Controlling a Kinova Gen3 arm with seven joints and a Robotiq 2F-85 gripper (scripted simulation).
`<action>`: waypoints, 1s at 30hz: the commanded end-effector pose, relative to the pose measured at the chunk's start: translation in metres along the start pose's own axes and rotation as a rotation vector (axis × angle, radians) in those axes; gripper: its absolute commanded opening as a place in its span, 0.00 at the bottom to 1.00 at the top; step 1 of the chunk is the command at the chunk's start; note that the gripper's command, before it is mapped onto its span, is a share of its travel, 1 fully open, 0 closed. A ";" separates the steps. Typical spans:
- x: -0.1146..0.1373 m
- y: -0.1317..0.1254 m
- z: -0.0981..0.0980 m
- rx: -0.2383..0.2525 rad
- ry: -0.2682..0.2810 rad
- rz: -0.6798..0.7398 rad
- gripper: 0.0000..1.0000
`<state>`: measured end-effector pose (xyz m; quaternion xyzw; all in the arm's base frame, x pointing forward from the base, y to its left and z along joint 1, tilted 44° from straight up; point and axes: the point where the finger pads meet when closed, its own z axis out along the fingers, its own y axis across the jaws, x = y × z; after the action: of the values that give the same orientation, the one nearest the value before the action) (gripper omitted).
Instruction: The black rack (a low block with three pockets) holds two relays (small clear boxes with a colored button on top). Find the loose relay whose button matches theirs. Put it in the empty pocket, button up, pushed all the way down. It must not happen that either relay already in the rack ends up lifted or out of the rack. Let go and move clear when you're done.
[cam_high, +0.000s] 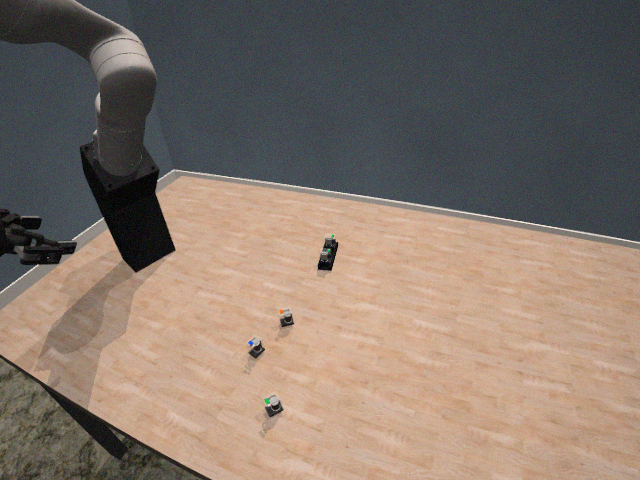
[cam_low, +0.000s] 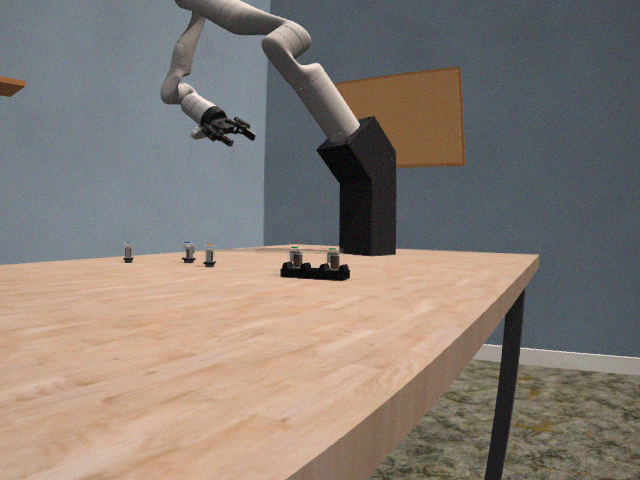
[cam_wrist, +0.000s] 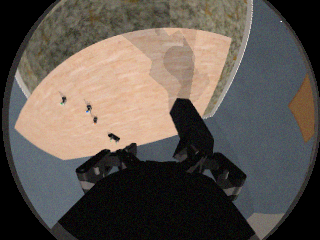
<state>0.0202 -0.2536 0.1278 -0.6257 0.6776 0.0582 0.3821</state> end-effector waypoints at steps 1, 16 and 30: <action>0.000 0.000 0.000 -0.001 0.001 0.001 1.00; 0.001 -0.003 0.001 -0.014 -0.001 0.020 1.00; 0.005 -0.011 0.005 -0.050 -0.004 0.073 1.00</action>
<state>0.0295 -0.2568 0.1255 -0.6082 0.6982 0.0866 0.3676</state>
